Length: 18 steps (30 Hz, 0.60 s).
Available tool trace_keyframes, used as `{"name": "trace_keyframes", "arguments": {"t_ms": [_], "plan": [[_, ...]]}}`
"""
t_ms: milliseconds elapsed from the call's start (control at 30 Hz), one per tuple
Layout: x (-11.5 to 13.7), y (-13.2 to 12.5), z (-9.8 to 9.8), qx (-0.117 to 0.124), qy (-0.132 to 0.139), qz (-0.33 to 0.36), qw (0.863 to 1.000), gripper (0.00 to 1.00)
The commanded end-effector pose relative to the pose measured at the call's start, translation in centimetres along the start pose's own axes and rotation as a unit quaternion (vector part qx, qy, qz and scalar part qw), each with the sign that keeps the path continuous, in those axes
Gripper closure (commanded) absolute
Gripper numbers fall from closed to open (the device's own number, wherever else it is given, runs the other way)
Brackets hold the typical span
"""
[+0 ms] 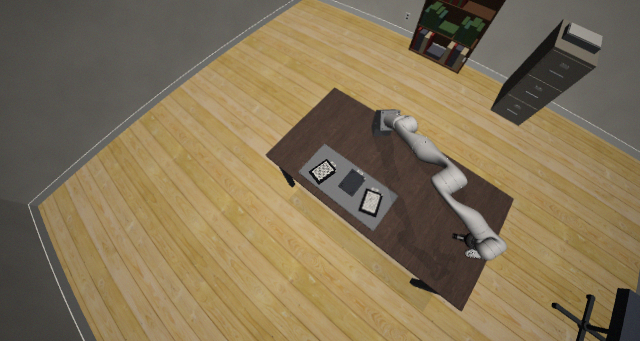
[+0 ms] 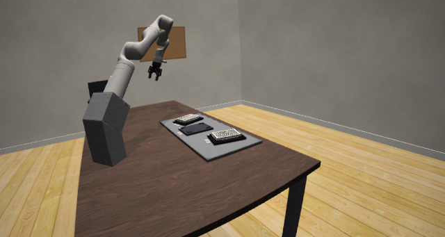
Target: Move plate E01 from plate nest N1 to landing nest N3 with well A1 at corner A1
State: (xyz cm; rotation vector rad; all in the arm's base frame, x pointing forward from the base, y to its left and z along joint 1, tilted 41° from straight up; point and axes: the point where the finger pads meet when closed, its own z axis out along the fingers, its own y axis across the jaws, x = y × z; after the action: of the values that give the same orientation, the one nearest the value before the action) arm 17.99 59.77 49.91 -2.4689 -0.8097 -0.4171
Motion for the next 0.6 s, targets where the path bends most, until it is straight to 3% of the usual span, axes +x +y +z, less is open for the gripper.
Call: {"name": "trace_keyframes", "arguments": {"t_ms": [0, 567], "plan": [[0.1, 0.7, -0.2, -0.003, 0.002, -0.007, 1.000, 0.00], [-0.4, 3.3, 0.3, -0.013, -0.006, -0.081, 0.997, 0.00]]}}
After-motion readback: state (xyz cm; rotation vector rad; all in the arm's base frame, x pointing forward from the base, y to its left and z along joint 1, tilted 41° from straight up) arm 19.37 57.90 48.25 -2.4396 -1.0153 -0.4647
